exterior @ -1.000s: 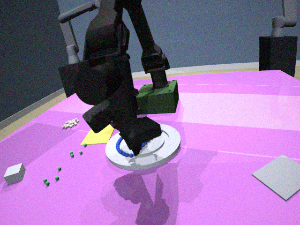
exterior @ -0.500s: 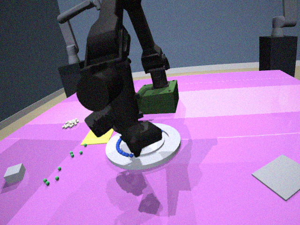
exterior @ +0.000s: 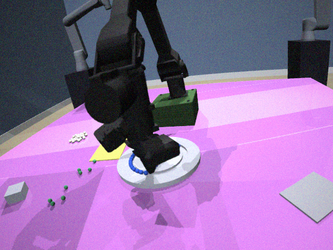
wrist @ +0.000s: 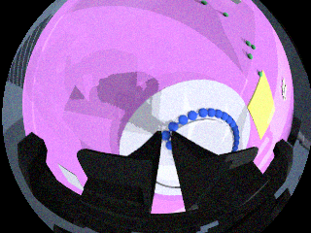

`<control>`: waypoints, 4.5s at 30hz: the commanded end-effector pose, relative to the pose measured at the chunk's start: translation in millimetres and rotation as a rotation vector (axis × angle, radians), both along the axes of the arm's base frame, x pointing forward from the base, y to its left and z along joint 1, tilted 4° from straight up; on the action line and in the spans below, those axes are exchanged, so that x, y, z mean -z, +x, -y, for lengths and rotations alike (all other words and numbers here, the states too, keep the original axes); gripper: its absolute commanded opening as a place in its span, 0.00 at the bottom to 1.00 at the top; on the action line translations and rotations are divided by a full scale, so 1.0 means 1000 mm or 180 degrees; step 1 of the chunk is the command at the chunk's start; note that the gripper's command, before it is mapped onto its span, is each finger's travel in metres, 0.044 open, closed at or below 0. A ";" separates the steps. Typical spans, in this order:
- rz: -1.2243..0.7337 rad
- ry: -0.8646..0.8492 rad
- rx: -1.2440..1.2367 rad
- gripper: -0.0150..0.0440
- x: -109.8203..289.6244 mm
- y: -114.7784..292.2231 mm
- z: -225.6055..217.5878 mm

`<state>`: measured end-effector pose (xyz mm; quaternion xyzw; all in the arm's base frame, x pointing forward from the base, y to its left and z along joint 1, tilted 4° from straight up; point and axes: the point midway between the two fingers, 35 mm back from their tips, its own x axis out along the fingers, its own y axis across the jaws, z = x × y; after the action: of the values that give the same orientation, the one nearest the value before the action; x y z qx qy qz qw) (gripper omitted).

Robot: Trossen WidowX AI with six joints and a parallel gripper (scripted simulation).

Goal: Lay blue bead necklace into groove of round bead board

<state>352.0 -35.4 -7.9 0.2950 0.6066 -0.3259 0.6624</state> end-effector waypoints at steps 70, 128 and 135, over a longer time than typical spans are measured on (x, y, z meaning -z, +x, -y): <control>-0.0010 0.0003 0.0006 0.97 -0.007 0.002 -0.001; -0.0130 -0.0102 -0.1931 0.46 -0.017 -0.006 -0.006; -0.0145 -0.0096 -0.1939 0.46 -0.005 -0.007 -0.005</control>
<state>347.8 -29.9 7.2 0.0850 0.6709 -0.1295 0.7251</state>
